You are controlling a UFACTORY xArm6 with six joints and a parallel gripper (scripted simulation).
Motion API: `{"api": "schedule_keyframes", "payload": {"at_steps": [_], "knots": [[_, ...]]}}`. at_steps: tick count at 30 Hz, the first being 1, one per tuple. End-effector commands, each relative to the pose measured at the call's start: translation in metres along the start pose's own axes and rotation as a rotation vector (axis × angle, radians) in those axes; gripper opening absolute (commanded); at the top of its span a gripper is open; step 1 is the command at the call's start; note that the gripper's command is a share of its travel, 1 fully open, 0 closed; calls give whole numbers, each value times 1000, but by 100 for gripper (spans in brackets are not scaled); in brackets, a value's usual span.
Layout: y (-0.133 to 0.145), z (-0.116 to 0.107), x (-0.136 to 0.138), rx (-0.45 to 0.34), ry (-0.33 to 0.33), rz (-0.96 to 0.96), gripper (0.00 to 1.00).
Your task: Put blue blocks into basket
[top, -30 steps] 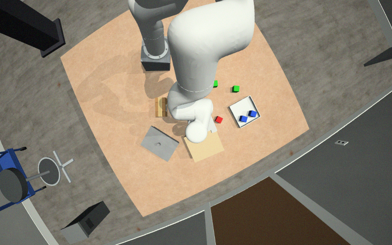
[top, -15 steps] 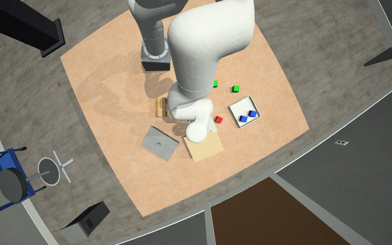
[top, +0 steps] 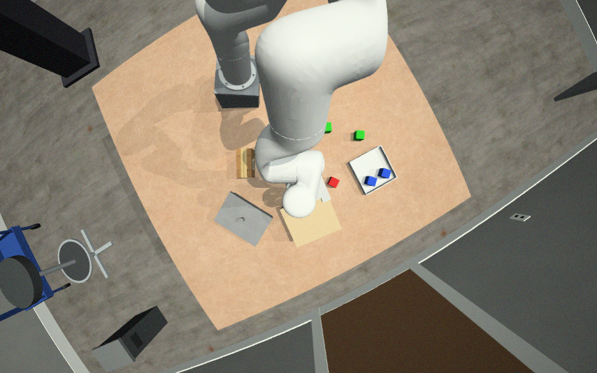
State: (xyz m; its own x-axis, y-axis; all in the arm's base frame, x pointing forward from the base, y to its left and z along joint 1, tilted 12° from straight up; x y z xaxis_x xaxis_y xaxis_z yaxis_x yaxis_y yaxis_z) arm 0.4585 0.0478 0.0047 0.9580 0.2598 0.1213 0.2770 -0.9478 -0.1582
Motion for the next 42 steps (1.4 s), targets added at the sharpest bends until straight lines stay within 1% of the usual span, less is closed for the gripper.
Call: {"api": "schedule_keyframes", "payload": {"at_steps": [1, 24, 42], "knots": [[0, -1, 1, -1, 4, 0, 0], [-1, -1, -4, -1, 4, 0, 0], [-8, 0, -33, -1, 4, 0, 0]]}}
Point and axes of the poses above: the point where the finger pads meet when closed, its own z axis out along the fingers, its own x axis across the jaws, y = z × x, the point moved 2 cm from there along -z, back along the fingers, and after that the axes turned 14 degrees about -z, right-handed, at the moved point
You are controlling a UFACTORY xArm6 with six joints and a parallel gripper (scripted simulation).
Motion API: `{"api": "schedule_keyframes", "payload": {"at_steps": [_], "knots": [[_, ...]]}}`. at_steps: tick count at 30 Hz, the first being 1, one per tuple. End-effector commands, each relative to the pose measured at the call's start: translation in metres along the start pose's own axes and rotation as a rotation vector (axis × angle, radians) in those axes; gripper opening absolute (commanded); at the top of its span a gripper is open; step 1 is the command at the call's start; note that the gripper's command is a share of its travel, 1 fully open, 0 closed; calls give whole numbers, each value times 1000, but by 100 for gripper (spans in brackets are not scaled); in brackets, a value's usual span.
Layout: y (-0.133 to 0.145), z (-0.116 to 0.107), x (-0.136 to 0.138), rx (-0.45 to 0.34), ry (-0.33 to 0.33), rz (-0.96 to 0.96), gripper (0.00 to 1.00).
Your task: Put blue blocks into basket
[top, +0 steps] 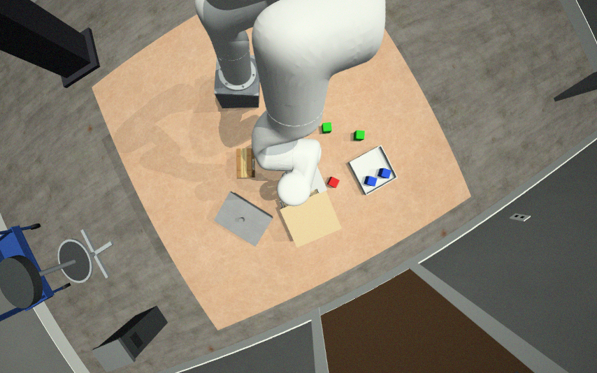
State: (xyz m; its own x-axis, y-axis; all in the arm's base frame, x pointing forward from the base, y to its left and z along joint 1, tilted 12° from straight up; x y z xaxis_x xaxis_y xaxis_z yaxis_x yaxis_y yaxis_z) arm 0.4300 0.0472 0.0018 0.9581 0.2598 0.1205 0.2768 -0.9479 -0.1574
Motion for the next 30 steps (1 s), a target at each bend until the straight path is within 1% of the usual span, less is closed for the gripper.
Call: {"api": "schedule_keyframes", "payload": {"at_steps": [1, 14, 30], "knots": [[-2, -1, -7, 0, 5, 0, 0], [-10, 0, -39, 0, 5, 0, 0], [-15, 0, -59, 0, 5, 0, 0]]}}
Point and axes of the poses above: the point where the finger pads meet when closed, its own z axis out along the fingers, its own x axis across the jaws, y = z × x, the point moved 2 cm from there along -z, back along the fingers, and after that the axes turned 14 degrees about -z, right-handed, at the moved point
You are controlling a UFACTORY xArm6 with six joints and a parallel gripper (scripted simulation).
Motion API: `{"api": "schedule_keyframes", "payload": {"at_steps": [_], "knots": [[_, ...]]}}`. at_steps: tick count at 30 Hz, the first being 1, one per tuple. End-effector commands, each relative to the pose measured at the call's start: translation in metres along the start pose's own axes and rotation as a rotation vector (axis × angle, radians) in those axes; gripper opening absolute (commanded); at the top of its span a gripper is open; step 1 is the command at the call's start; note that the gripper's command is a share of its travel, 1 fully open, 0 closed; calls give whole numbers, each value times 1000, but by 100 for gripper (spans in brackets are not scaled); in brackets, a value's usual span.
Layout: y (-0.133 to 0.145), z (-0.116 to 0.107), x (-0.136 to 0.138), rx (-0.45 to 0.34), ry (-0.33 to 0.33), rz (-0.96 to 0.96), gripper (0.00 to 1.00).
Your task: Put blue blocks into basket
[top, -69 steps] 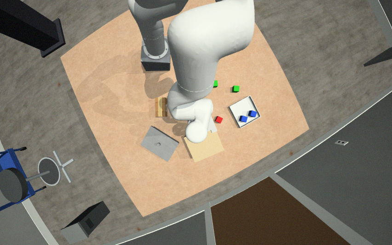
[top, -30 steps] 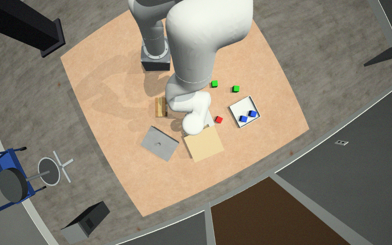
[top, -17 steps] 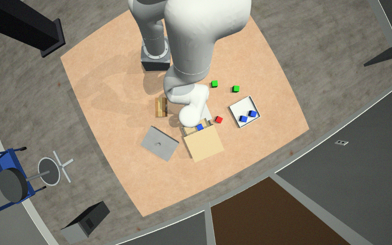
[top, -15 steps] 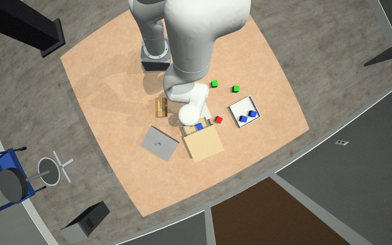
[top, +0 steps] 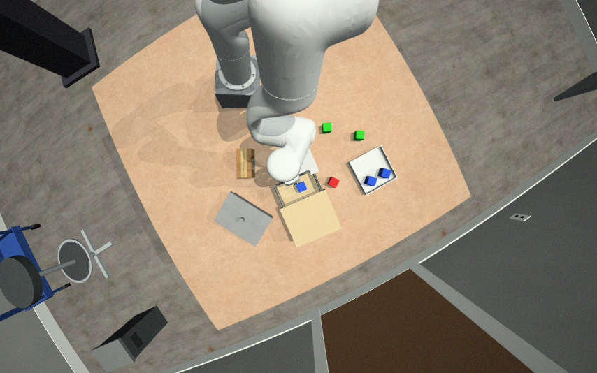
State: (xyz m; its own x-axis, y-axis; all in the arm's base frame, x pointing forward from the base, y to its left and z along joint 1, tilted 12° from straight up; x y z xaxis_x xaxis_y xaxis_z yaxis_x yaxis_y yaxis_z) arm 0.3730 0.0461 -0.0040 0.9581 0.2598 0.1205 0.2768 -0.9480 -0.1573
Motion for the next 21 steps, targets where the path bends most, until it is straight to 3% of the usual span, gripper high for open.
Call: {"api": "schedule_keyframes", "payload": {"at_steps": [1, 21], "knots": [[-1, -1, -4, 0, 5, 0, 0], [-2, -1, -6, 0, 5, 0, 0]]}}
Point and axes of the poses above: the point where the finger pads meet when closed, its own z axis out along the fingers, its own x axis across the jaws, y = z × x, the point moved 2 cm from there along -z, back along the fingers, and after that the axes turned 14 degrees about -z, right-handed, at the moved point
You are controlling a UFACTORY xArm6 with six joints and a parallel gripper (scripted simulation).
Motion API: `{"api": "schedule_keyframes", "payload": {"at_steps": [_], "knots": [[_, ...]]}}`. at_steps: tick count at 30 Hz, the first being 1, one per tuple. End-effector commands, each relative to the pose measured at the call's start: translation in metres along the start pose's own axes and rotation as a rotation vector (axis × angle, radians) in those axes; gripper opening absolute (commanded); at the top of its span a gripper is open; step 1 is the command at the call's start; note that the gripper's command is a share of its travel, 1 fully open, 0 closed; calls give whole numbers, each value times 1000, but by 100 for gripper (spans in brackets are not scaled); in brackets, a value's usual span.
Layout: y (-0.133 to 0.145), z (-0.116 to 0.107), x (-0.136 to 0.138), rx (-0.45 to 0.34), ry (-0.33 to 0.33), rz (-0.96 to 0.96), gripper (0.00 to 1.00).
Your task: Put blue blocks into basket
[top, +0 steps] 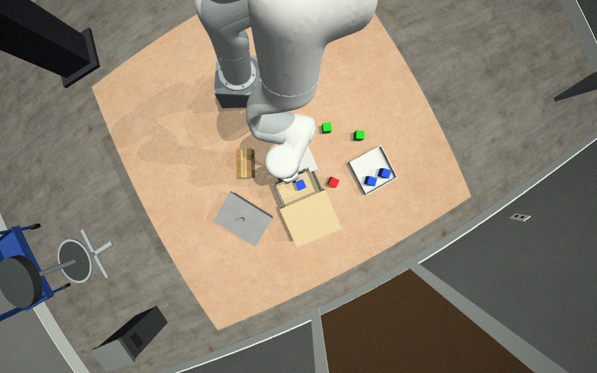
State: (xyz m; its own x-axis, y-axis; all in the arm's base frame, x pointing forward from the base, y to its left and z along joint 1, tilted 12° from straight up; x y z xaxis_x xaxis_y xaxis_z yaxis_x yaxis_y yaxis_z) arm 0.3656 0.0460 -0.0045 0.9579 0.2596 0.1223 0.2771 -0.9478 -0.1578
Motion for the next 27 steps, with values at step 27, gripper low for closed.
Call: {"api": "schedule_keyframes", "payload": {"at_steps": [27], "knots": [[0, -1, 1, -1, 3, 0, 24]]}}
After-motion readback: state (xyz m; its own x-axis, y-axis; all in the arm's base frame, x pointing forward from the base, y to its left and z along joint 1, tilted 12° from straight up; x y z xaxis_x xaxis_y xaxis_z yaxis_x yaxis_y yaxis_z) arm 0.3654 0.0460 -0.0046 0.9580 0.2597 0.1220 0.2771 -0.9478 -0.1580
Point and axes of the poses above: the point where the finger pads meet when closed, its own z axis out along the fingers, its own x axis across the jaws, y = z × x, the point moved 2 cm from there along -z, back along the fingers, and after that the axes turned 14 degrees about -z, right-handed, at the moved point
